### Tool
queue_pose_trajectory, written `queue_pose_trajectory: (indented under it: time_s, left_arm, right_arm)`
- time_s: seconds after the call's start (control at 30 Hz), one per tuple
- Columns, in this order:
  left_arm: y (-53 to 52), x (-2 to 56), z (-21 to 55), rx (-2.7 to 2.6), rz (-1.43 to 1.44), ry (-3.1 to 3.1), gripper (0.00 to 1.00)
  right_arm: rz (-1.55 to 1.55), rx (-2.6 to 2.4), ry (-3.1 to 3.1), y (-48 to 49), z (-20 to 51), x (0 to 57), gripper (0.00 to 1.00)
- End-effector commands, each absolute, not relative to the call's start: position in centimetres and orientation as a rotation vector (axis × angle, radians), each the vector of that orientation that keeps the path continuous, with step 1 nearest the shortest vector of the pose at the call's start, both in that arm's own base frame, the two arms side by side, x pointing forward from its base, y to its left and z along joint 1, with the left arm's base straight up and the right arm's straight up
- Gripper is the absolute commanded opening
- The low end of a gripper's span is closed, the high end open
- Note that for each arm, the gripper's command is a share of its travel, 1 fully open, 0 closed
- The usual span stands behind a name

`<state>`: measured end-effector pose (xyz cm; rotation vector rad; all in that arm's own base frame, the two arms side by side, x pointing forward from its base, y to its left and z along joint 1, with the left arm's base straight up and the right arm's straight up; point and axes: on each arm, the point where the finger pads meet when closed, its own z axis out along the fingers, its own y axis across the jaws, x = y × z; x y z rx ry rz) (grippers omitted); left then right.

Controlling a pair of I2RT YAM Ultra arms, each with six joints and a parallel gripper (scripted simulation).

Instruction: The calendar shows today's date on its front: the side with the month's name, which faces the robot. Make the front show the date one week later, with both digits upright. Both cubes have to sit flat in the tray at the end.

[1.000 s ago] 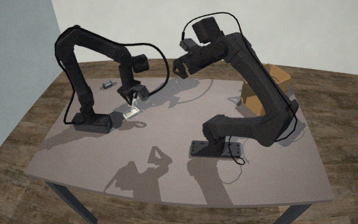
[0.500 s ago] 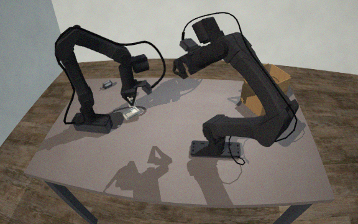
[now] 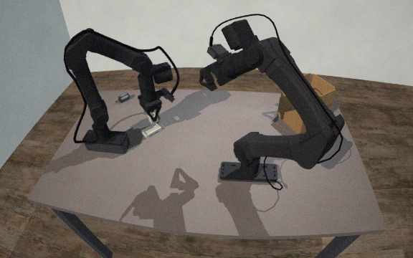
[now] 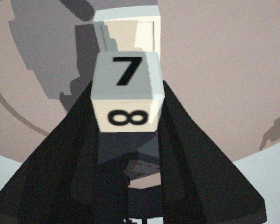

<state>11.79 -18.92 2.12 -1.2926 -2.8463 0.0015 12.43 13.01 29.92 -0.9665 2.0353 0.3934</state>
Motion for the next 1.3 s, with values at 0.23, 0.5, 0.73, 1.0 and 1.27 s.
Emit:
queue_pose_trajectory:
  time_s: [0.23,0.5,0.73,1.0,1.27]
  left_arm:
    - [-20.0,12.6,2.2,-1.159,0.041,-2.935,0.27]
    - [-19.1,12.0,0.7,-1.148,0.006,-2.907,0.27]
    - [-20.3,12.9,0.6,-1.155,0.035,-2.955,0.27]
    - [-19.4,11.9,0.3,-1.171,0.008,-2.917,0.27]
    - [-19.0,11.8,0.2,-1.156,0.022,-2.926,0.27]
  right_arm:
    - [0.392,-0.965,2.037,12.7,30.2,12.2,1.0]
    - [0.392,-0.965,2.037,12.7,30.2,12.2,1.0]
    - [0.392,-0.965,2.037,12.7,30.2,12.2,1.0]
    - [0.392,-0.965,2.037,12.7,30.2,12.2,1.0]
    - [0.392,-0.965,2.037,12.7,30.2,12.2,1.0]
